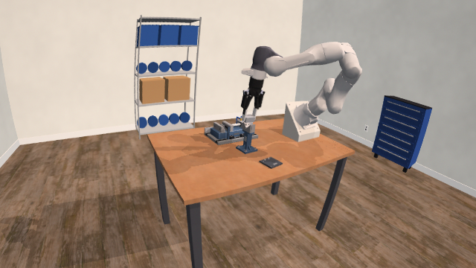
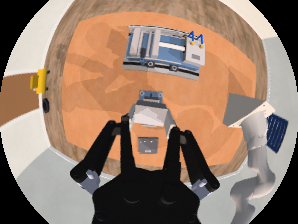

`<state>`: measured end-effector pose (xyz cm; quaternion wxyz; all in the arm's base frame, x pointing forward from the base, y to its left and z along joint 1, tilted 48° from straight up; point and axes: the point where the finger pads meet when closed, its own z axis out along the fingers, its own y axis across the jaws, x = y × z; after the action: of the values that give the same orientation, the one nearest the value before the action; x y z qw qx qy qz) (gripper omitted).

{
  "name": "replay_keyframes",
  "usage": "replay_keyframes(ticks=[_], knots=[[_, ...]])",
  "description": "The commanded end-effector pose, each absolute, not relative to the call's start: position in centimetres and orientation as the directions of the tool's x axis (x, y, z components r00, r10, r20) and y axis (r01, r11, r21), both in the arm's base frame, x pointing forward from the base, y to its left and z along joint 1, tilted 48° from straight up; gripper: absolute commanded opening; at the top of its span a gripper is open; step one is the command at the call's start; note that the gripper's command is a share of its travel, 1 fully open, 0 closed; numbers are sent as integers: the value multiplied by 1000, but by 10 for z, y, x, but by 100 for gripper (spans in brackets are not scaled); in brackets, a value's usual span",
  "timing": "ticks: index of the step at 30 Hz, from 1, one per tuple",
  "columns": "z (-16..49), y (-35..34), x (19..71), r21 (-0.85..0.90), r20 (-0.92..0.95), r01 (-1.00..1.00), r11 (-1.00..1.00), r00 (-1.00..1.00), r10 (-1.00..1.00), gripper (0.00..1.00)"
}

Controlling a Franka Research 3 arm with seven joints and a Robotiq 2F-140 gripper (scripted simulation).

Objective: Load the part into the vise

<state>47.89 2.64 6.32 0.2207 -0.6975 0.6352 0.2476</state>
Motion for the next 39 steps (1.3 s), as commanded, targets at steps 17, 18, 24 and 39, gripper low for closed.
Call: replay_keyframes(ticks=[17, 18, 24, 39], knots=[[64, 30, 476, -24, -729, -988, -149, 120, -674, 0], [64, 30, 476, -24, -731, -988, -149, 119, -672, 0], [64, 30, 476, -24, -739, -989, -149, 118, -663, 0], [64, 30, 476, -25, -748, -989, -149, 117, -653, 0]])
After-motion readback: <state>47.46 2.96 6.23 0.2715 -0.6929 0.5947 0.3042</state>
